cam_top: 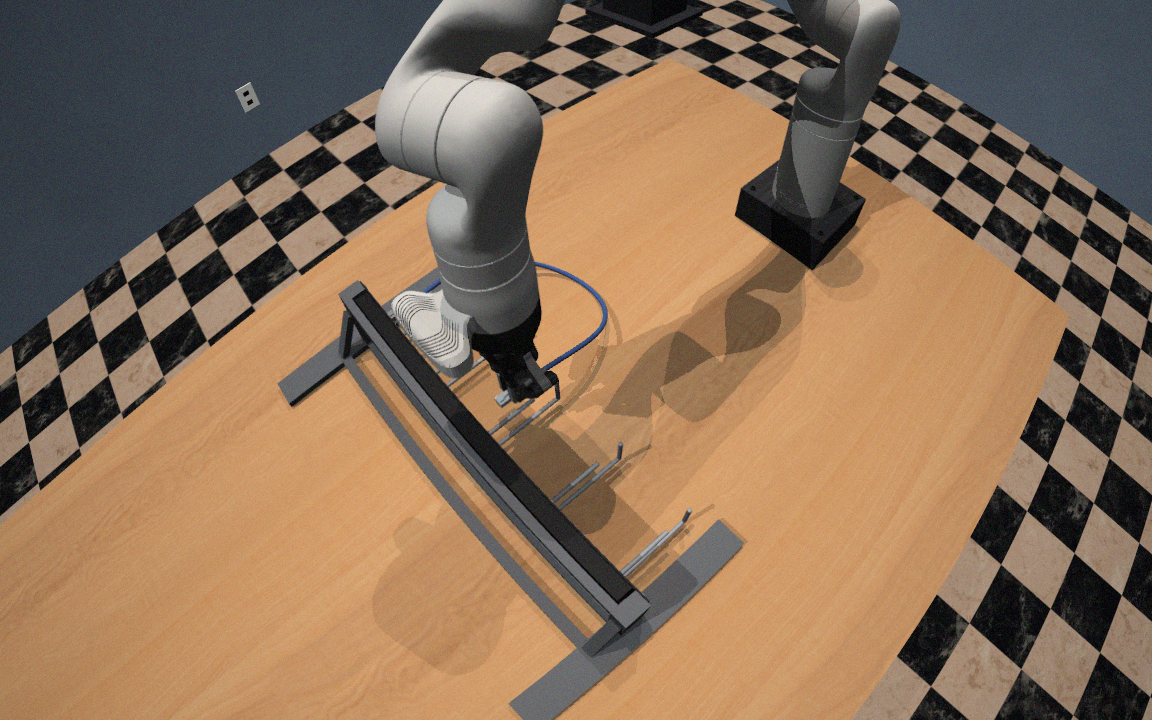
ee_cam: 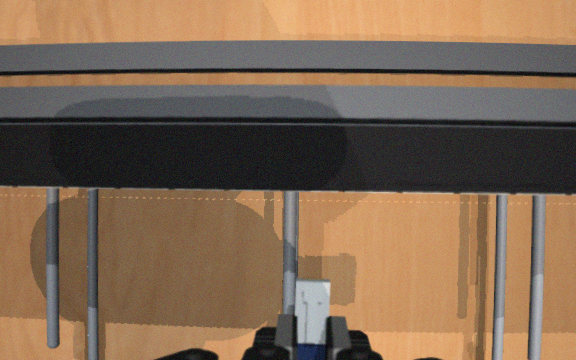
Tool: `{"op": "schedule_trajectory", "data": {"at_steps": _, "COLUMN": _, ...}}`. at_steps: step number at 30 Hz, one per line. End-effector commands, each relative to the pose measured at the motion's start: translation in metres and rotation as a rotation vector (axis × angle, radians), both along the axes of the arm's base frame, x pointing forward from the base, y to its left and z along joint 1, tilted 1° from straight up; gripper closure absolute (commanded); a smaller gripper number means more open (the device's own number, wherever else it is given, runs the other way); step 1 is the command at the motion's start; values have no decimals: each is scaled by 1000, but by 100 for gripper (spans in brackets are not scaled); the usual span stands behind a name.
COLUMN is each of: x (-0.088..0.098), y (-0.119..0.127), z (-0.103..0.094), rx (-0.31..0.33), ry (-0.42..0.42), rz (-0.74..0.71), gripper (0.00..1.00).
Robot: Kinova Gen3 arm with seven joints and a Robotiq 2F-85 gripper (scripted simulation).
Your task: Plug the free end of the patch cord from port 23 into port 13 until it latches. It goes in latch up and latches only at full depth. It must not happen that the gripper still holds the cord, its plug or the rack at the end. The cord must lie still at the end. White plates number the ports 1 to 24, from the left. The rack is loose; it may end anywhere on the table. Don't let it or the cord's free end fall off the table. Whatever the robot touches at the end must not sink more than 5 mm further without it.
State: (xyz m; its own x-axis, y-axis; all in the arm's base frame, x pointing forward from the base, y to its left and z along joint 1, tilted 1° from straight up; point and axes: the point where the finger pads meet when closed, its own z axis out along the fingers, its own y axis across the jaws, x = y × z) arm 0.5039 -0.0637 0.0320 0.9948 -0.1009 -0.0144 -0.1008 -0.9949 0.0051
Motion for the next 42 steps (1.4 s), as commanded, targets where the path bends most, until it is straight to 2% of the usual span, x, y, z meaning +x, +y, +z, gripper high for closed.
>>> {"op": "schedule_trajectory", "data": {"at_steps": 1, "x": 3, "y": -1, "z": 0, "rx": -8, "ry": -6, "rz": 12, "gripper": 100}}
{"op": "schedule_trajectory", "data": {"at_steps": 42, "x": 4, "y": 0, "z": 1, "rx": -11, "ry": -4, "rz": 35, "gripper": 100}}
